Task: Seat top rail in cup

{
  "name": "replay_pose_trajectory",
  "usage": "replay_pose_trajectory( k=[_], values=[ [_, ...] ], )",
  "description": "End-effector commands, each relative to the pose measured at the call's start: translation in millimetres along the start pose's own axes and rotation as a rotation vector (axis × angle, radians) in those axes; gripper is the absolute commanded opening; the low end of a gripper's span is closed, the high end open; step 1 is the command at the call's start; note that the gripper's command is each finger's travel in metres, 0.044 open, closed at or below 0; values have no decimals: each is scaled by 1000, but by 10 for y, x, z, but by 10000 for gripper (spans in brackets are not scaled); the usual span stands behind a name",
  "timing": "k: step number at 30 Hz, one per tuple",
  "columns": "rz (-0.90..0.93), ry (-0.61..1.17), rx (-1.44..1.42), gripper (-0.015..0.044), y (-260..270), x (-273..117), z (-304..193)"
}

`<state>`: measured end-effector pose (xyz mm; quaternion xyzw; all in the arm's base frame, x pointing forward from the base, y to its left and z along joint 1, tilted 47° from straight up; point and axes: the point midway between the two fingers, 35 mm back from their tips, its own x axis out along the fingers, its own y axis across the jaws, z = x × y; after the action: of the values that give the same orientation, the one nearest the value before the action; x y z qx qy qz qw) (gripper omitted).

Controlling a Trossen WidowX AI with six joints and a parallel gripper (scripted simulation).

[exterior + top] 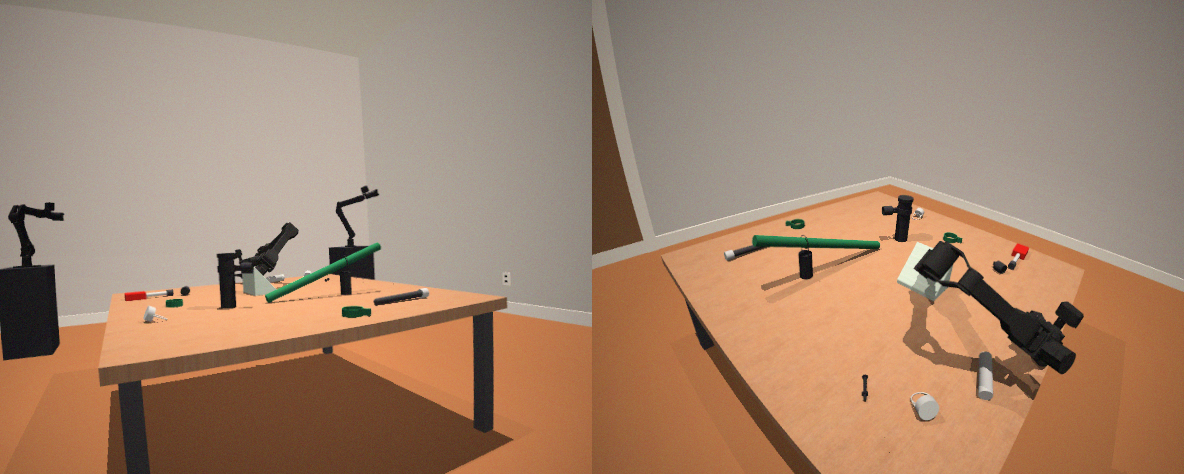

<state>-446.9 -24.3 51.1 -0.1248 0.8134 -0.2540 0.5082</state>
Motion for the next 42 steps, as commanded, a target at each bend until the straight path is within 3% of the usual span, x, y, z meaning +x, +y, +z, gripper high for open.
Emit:
replay_pose_trajectory(
  k=[1,42],
  values=[
    [0,1,1,426,0,-2,-3],
    [10,467,776,440,370,-1063,-805]
  ],
)
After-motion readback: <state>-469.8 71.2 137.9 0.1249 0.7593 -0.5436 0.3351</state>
